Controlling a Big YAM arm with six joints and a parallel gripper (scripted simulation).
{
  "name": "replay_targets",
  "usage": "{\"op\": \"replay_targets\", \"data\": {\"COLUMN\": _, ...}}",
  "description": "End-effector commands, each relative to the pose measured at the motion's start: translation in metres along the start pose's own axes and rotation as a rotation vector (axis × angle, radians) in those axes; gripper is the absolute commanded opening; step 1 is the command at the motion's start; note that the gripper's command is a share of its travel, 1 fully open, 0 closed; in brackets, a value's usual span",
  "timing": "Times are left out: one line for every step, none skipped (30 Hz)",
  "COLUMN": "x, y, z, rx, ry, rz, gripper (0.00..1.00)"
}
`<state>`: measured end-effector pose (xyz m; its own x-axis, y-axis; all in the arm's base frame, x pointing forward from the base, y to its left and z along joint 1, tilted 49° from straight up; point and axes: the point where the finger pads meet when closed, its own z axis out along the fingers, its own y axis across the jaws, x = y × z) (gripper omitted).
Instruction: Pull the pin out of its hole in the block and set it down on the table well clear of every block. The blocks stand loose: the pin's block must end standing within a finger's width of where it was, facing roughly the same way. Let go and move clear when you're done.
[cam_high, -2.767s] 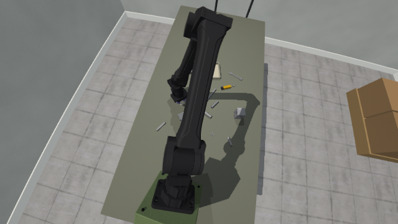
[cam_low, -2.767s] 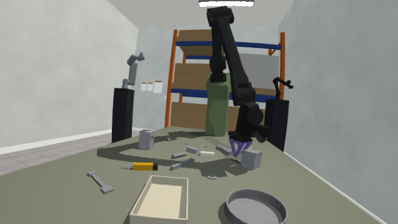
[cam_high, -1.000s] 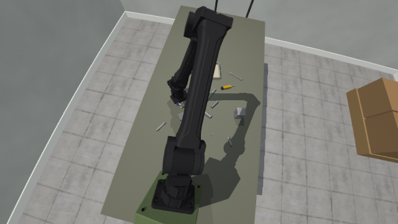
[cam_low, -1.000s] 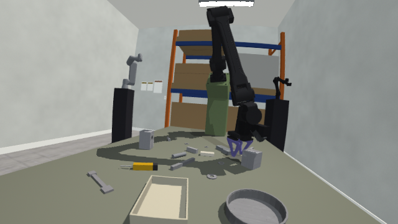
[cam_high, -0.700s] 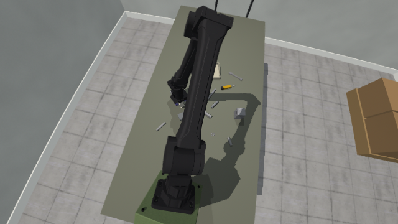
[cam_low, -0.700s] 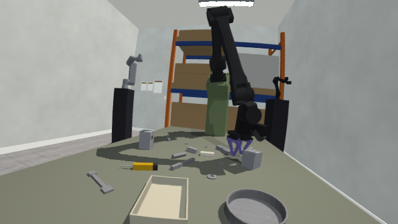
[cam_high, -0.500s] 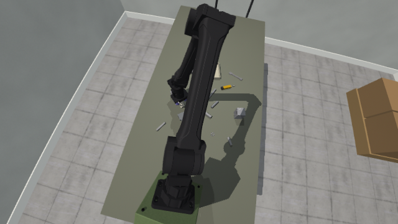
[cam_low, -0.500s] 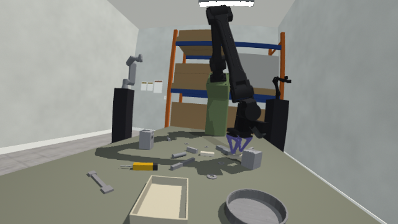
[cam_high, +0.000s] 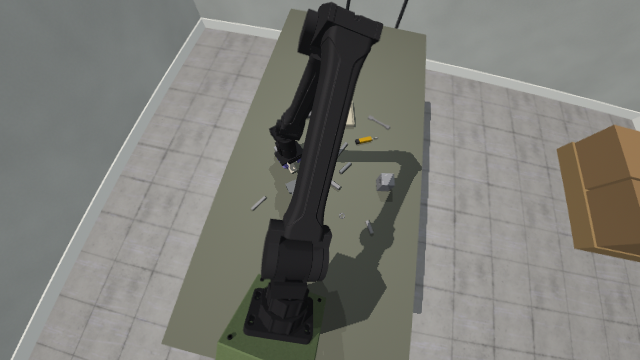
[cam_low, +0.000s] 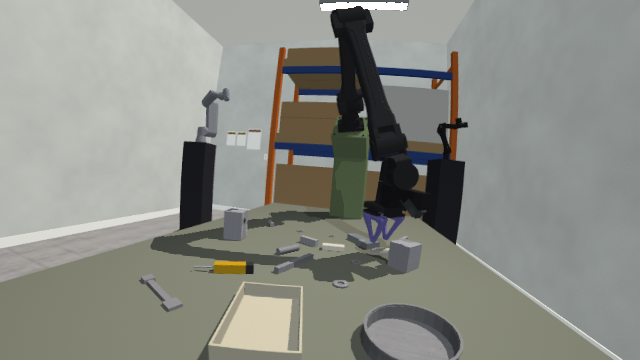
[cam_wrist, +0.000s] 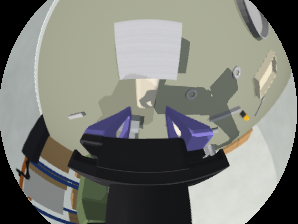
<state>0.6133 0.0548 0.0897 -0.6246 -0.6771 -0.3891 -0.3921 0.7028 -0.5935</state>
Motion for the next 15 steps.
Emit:
{"op": "replay_targets", "data": {"x": -0.0004, "y": -0.0050, "z": -0.0167, "rx": 0.007, "ry": -0.004, "rz": 0.012, "gripper": 0.53}}
{"op": "replay_targets", "data": {"x": -0.0001, "y": -0.0046, "z": -0.0188, "rx": 0.006, "ry": -0.003, "rz": 0.012, "gripper": 0.53}}
{"op": "replay_targets", "data": {"x": -0.0001, "y": -0.0046, "z": -0.0188, "rx": 0.006, "ry": -0.003, "rz": 0.012, "gripper": 0.53}}
{"op": "replay_targets", "data": {"x": -0.0001, "y": -0.0046, "z": -0.0188, "rx": 0.006, "ry": -0.003, "rz": 0.012, "gripper": 0.53}}
{"op": "replay_targets", "data": {"x": 0.0001, "y": -0.0044, "z": -0.0203, "rx": 0.006, "ry": -0.003, "rz": 0.012, "gripper": 0.53}}
{"op": "replay_targets", "data": {"x": 0.0002, "y": -0.0042, "z": -0.0212, "rx": 0.006, "ry": -0.003, "rz": 0.012, "gripper": 0.53}}
{"op": "replay_targets", "data": {"x": 0.0002, "y": -0.0042, "z": -0.0215, "rx": 0.006, "ry": -0.002, "rz": 0.012, "gripper": 0.53}}
{"op": "replay_targets", "data": {"x": 0.0003, "y": -0.0042, "z": -0.0216, "rx": 0.006, "ry": -0.002, "rz": 0.012, "gripper": 0.53}}
{"op": "replay_targets", "data": {"x": 0.0003, "y": -0.0042, "z": -0.0216, "rx": 0.006, "ry": -0.002, "rz": 0.012, "gripper": 0.53}}
{"op": "replay_targets", "data": {"x": 0.0003, "y": -0.0042, "z": -0.0216, "rx": 0.006, "ry": -0.002, "rz": 0.012, "gripper": 0.53}}
{"op": "replay_targets", "data": {"x": 0.0003, "y": -0.0042, "z": -0.0216, "rx": 0.006, "ry": -0.002, "rz": 0.012, "gripper": 0.53}}
{"op": "replay_targets", "data": {"x": 0.0003, "y": -0.0042, "z": -0.0216, "rx": 0.006, "ry": -0.002, "rz": 0.012, "gripper": 0.53}}
{"op": "replay_targets", "data": {"x": 0.0002, "y": -0.0040, "z": -0.0217, "rx": 0.006, "ry": -0.003, "rz": 0.011, "gripper": 0.53}}
{"op": "replay_targets", "data": {"x": -0.0001, "y": -0.0034, "z": -0.0222, "rx": 0.005, "ry": -0.003, "rz": 0.011, "gripper": 0.53}}
{"op": "replay_targets", "data": {"x": -0.0007, "y": -0.0021, "z": -0.0233, "rx": 0.004, "ry": -0.003, "rz": 0.011, "gripper": 0.53}}
